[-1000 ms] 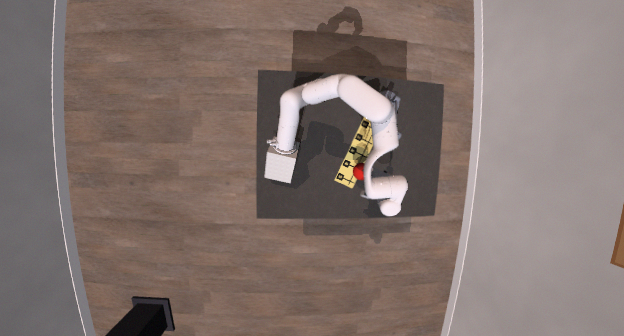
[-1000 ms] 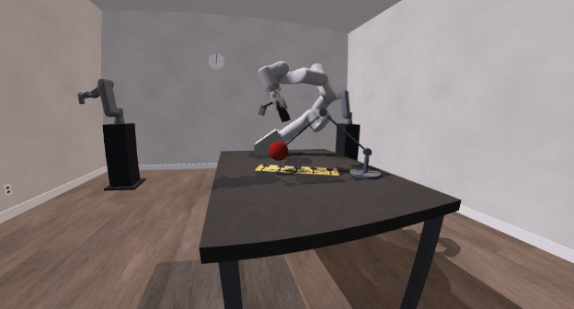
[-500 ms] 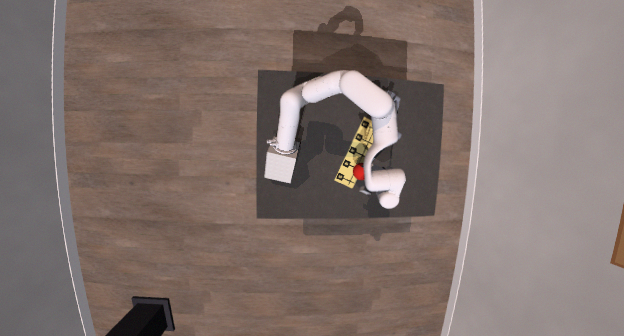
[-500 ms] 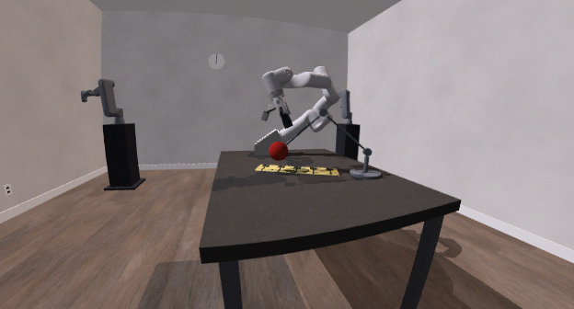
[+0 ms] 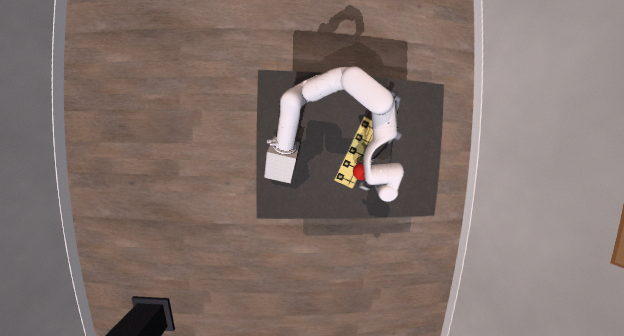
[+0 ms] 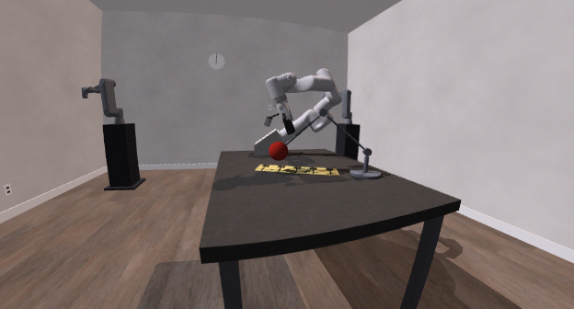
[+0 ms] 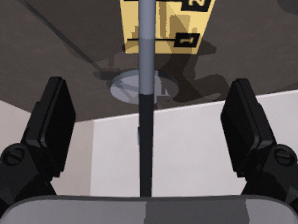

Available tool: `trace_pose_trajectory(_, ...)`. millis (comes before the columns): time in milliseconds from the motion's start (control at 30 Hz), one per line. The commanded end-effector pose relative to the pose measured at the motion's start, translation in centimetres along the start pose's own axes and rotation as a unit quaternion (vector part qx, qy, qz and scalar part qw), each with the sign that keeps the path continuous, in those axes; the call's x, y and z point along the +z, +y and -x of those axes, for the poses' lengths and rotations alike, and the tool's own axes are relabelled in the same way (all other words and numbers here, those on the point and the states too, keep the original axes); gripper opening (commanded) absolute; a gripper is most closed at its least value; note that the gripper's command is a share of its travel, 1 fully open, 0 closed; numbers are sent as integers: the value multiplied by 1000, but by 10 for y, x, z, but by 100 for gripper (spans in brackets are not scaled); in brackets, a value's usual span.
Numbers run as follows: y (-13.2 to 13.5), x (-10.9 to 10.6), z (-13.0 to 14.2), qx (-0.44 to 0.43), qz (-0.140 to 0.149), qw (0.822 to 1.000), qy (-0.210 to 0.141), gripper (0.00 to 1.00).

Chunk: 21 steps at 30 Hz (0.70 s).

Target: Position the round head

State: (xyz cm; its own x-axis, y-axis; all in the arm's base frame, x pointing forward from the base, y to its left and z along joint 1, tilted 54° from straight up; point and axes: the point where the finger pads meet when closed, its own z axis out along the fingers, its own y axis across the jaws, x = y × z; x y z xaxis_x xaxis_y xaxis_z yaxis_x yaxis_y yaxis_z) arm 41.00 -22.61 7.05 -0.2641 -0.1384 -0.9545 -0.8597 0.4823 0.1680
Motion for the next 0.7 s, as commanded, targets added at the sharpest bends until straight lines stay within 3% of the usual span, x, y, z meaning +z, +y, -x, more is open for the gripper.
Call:
trace_pose_trajectory(0, -1, 8, 1, -1, -1, 1000, 4, 100)
trace_pose_trajectory(267, 0, 29, 2, -1, -1, 1000, 11, 100)
trace_pose_trajectory(667, -1, 32, 4, -1, -1, 1000, 13, 100)
